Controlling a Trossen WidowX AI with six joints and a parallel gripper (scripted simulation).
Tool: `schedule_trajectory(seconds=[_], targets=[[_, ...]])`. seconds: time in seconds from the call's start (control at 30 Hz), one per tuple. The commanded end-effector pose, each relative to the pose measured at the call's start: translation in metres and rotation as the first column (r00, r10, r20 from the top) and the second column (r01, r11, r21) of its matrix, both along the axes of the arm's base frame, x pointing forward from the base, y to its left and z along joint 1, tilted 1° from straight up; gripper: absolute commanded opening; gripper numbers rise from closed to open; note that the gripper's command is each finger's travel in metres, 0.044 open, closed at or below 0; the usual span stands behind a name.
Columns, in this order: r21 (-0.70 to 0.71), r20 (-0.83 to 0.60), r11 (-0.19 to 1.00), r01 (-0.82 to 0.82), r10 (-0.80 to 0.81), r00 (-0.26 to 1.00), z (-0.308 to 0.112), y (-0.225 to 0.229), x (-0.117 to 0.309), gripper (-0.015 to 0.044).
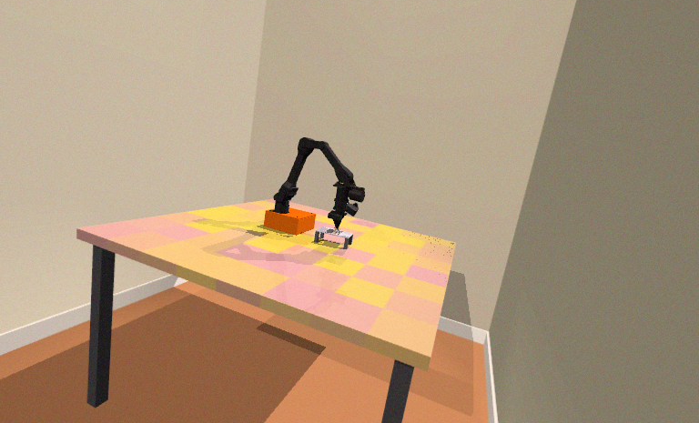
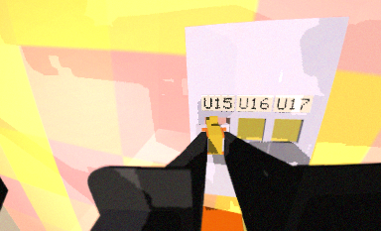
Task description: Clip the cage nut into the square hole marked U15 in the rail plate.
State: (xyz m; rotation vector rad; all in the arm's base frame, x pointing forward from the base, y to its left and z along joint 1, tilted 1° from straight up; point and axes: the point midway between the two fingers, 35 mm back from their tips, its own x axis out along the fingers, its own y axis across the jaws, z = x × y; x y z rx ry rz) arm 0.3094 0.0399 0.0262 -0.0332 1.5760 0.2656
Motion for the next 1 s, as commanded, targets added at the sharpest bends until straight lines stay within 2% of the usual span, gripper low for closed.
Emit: schedule_trajectory(seconds=[0.0, 0.97], targets=[[0.003, 0.004, 1.0, -0.005, 0.005, 1.0, 0.0011, 0.0006, 0.0015, 0.0035], [0.055, -0.006, 0.998, -0.005, 0.006, 1.0, -0.0003, -0.0022, 0.0019, 0.0035]])
